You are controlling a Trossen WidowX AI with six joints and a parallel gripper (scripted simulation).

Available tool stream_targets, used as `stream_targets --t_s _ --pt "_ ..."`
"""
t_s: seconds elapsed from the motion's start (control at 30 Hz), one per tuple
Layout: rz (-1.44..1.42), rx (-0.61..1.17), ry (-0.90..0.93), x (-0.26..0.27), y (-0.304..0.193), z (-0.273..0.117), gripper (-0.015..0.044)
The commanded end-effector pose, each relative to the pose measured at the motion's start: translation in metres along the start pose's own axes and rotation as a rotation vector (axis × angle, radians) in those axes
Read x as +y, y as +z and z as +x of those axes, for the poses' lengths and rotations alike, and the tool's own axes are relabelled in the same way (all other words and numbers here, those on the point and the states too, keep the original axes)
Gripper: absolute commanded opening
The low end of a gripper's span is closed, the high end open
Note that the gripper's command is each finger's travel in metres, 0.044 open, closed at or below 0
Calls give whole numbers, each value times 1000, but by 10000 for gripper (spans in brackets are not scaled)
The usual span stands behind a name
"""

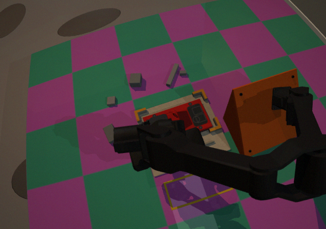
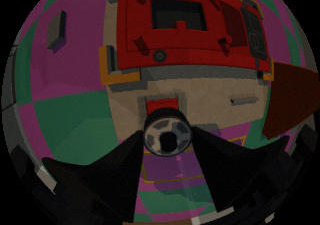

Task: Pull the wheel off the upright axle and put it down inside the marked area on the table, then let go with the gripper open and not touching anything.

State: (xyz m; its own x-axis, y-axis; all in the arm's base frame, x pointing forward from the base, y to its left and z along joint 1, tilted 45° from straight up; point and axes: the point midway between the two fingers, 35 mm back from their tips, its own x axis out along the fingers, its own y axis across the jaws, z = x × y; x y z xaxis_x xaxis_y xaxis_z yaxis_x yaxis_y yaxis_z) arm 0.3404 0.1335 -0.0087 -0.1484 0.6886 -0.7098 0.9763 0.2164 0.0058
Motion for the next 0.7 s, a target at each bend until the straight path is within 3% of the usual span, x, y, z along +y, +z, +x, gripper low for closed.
stream_targets --t_s 0.0,0.67 --pt "-5 -2 5 2 0 -4 0" --pt "-4 -2 6 2 1 -11 0"
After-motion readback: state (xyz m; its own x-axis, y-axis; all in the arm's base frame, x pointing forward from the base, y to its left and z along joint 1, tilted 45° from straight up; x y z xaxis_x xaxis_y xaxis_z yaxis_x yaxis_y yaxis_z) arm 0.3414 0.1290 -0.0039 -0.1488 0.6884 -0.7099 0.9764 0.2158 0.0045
